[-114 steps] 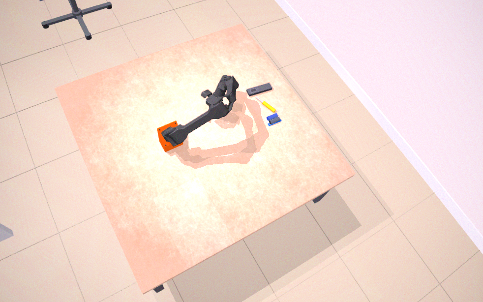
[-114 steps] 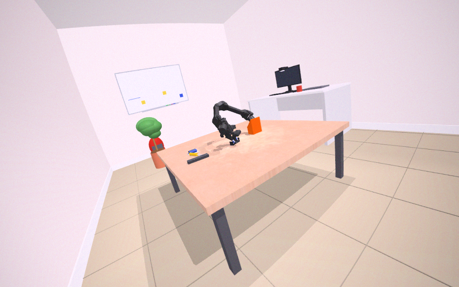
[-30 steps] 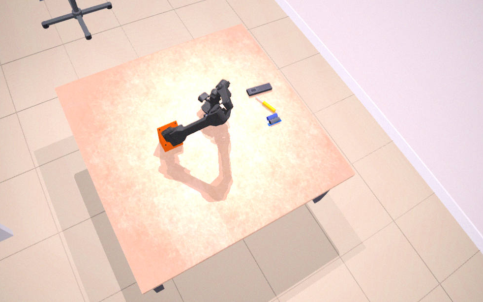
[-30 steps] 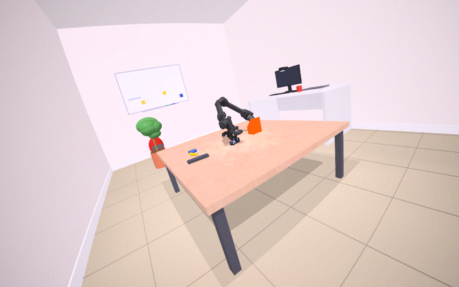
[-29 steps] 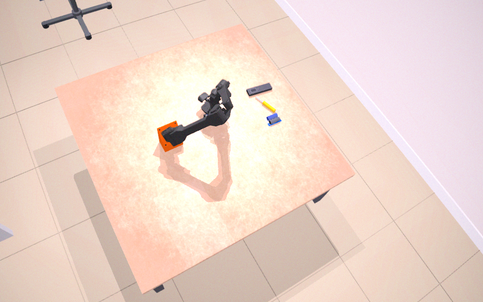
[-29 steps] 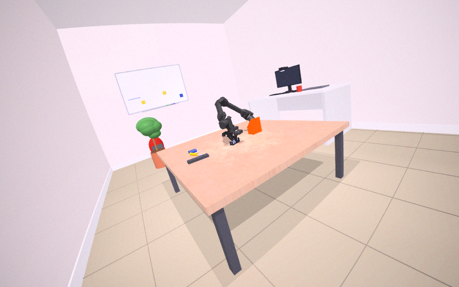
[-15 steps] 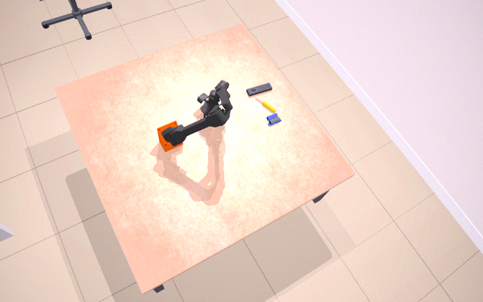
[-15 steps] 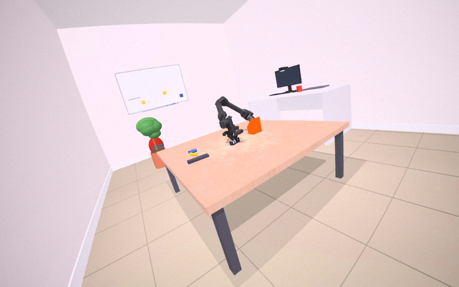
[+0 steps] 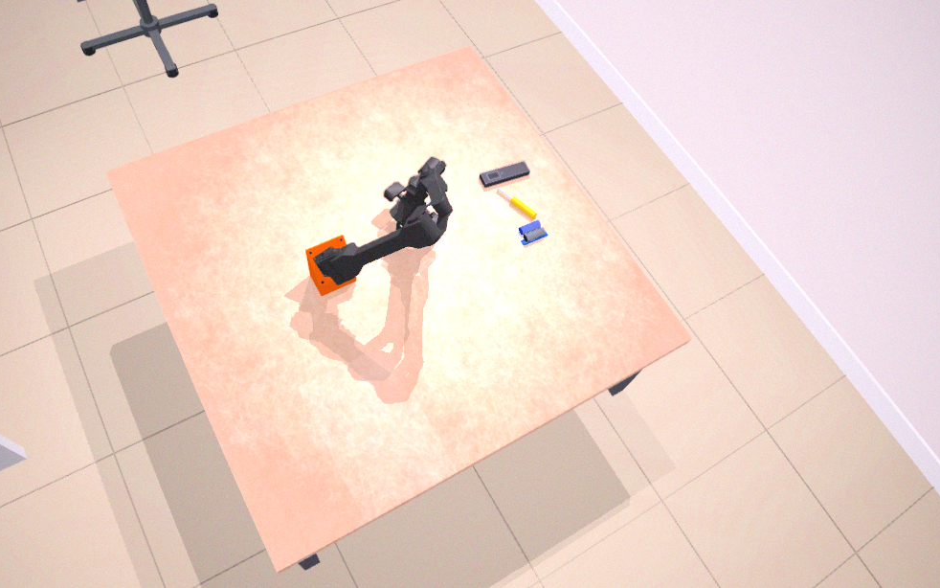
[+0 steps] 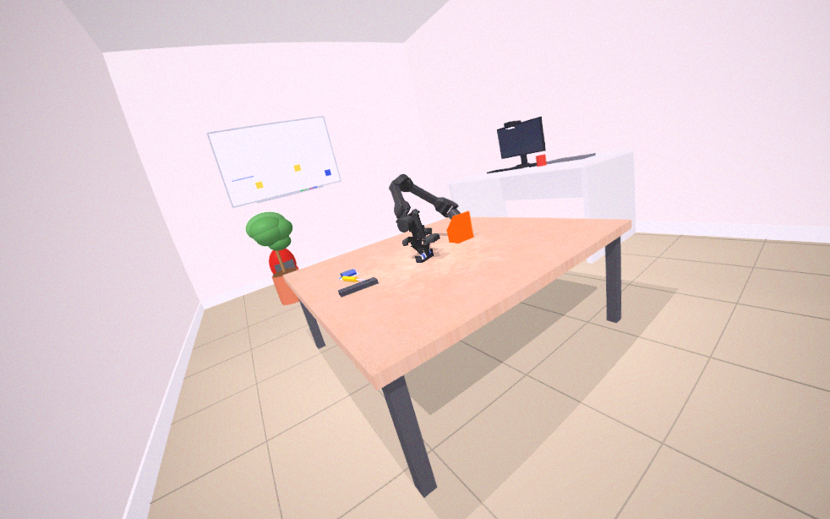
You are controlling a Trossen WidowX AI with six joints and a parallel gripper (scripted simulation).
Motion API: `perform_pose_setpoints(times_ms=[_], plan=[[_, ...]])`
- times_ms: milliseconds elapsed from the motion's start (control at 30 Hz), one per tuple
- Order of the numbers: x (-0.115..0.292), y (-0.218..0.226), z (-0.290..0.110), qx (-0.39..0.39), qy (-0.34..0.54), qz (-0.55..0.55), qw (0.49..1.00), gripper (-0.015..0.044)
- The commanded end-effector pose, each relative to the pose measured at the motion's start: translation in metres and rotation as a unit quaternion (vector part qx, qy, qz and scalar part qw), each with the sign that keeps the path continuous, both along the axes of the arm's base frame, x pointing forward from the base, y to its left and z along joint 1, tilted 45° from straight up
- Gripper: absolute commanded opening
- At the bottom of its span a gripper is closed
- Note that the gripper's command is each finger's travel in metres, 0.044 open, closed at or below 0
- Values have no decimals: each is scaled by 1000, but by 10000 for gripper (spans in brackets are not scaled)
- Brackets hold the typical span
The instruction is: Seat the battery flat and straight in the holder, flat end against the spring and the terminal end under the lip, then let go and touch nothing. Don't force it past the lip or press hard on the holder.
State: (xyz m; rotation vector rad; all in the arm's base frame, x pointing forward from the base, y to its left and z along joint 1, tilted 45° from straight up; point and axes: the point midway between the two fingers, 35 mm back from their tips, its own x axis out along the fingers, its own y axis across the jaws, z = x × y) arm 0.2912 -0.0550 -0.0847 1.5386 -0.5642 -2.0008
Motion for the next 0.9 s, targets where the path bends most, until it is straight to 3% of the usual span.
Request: perform_pose_setpoints(times_ms=[0,133,267,700,867], plan=[[-1,0,0,0,2,2,1000,83],[-1,0,0,1,2,3,1000,83],[-1,0,0,1,2,3,1000,185],[2,10,11,0,0,1,1000,185],[7,35,35,2,1,3,1000,317]])
